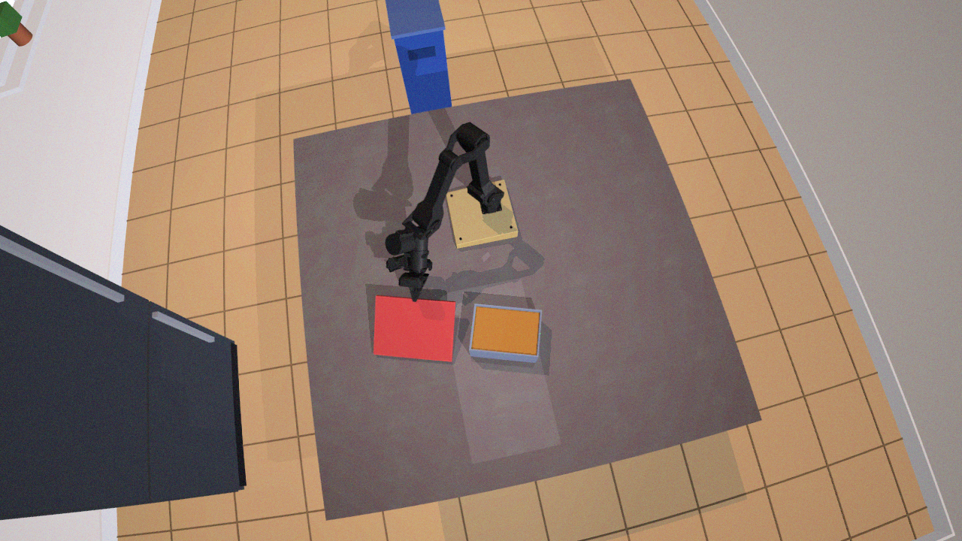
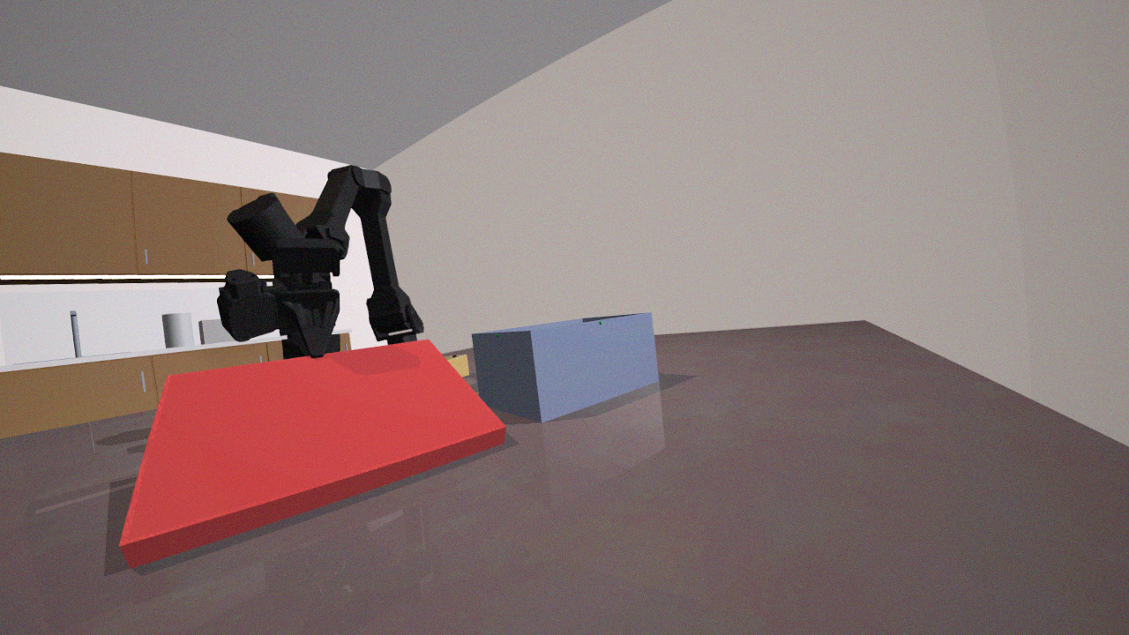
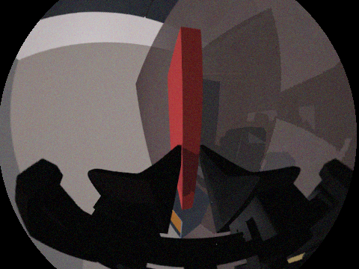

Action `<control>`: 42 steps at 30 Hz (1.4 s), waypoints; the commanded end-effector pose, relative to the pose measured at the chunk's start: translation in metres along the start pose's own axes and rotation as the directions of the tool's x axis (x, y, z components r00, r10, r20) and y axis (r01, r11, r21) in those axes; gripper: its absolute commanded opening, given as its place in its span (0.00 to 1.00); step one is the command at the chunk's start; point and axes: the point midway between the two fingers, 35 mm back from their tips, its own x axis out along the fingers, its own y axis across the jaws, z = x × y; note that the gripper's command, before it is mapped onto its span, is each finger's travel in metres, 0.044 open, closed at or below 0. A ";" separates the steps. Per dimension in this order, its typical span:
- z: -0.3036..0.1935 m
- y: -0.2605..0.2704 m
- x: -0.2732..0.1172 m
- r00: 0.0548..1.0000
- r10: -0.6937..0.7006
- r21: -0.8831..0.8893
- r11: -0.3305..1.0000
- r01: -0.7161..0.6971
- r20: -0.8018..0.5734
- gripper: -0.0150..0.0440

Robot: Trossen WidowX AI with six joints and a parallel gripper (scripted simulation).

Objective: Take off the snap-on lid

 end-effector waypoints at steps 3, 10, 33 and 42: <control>-0.004 -0.014 0.006 1.000 -0.024 0.010 1.000 0.024 -0.012 0.25; -0.004 -0.018 0.009 1.000 -0.024 0.010 1.000 0.024 -0.012 0.25; -0.001 -0.016 0.008 1.000 -0.024 0.010 1.000 0.024 -0.011 0.81; -0.001 -0.028 -0.006 1.000 -0.026 0.010 1.000 0.026 -0.011 1.00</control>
